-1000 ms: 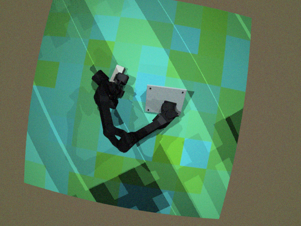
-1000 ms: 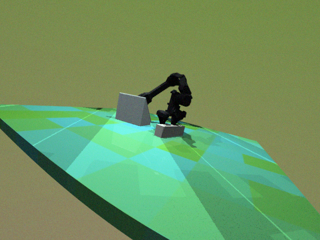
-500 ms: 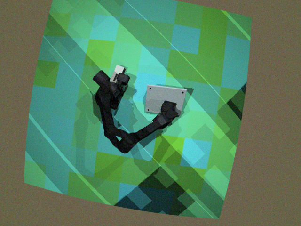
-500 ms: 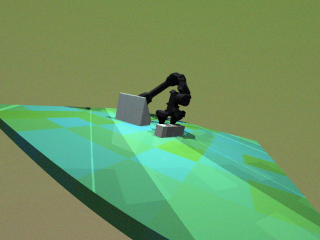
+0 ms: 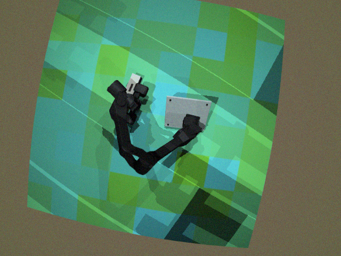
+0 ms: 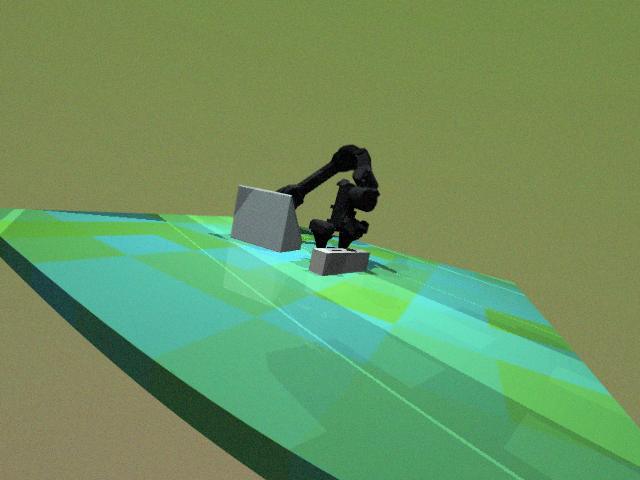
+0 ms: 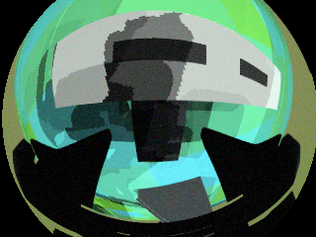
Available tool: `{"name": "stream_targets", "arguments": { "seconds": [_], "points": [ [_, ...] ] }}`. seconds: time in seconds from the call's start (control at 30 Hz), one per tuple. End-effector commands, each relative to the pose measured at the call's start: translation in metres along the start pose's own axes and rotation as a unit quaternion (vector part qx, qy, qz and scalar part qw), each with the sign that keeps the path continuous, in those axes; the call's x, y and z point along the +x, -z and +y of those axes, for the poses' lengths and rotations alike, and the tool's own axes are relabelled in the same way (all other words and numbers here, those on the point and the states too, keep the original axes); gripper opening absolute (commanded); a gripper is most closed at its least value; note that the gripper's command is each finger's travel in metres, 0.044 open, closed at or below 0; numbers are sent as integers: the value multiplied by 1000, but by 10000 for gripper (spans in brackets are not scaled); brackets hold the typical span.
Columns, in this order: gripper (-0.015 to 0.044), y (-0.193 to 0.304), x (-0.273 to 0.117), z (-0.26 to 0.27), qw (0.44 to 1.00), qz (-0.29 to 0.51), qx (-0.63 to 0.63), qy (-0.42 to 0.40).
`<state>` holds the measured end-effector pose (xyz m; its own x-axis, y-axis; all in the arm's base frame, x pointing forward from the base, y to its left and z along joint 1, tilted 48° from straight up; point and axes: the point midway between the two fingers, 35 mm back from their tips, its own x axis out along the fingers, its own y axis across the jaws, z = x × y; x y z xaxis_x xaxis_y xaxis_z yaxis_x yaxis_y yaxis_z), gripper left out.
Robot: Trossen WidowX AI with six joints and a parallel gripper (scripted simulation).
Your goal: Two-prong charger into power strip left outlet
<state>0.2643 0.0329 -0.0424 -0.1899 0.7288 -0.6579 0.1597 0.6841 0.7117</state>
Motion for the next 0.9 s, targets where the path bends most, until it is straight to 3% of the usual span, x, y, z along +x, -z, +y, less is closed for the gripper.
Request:
{"name": "stream_targets", "arguments": {
  "seconds": [0.0, 0.87],
  "points": [
    [440, 5, 0, 0, 1000, -1, -1, -2],
    [440, 35, 2, -1, 1000, 0, 0, -2]
  ]
}}
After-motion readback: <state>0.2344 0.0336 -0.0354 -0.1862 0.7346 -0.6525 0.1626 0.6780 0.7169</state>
